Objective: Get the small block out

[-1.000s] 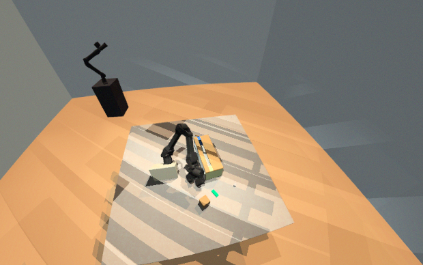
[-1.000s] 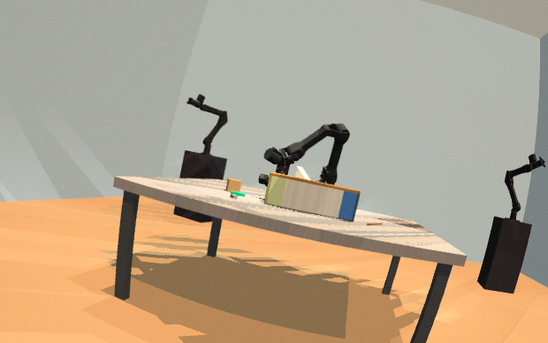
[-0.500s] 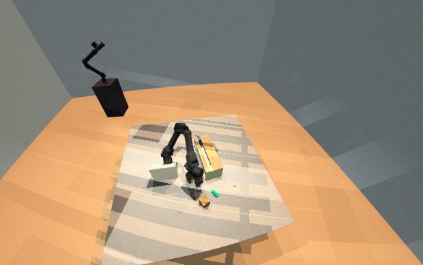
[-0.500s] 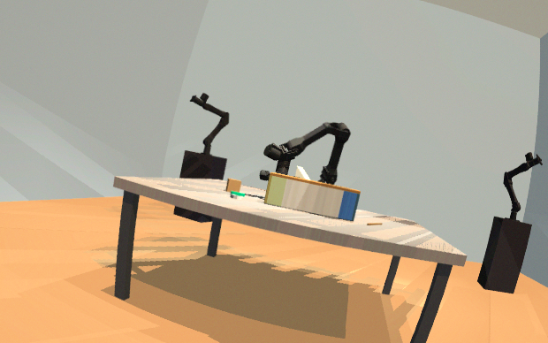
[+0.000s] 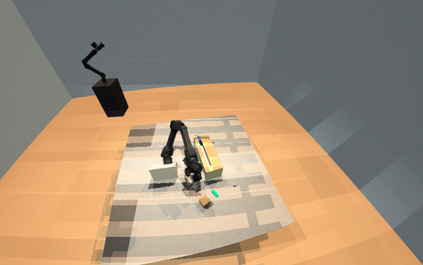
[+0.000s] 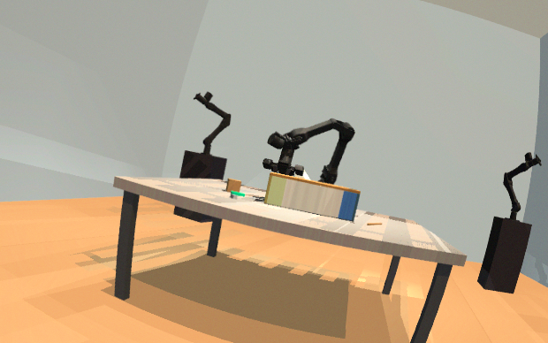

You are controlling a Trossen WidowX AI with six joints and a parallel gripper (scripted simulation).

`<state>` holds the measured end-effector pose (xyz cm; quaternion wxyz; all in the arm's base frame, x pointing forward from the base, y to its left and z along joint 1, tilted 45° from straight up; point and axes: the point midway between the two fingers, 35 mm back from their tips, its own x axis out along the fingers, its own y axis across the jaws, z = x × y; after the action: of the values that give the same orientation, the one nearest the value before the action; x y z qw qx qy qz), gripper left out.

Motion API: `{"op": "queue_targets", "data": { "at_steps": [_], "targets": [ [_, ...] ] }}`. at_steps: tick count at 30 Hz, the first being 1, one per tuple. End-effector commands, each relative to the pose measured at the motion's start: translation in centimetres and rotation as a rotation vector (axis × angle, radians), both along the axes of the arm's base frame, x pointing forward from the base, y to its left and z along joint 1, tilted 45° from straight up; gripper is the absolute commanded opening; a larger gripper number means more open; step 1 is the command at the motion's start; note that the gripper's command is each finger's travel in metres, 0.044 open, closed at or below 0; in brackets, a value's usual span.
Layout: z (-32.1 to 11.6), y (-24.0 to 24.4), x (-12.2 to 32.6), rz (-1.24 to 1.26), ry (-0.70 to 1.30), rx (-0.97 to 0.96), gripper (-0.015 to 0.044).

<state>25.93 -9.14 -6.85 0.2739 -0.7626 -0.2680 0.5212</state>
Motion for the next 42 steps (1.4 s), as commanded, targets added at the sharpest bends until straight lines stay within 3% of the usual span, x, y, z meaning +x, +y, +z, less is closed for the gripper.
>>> {"op": "queue_targets", "data": {
  "at_steps": [1,16,42],
  "targets": [
    [1.6,-1.6,0.2,-0.085,0.057,-0.025,0.0],
    [6.9,-5.6,-1.1,-0.445,0.299,-0.066,0.0],
    [6.9,-5.7,-1.1,-0.45,0.301,-0.067,0.0]
  ]
}}
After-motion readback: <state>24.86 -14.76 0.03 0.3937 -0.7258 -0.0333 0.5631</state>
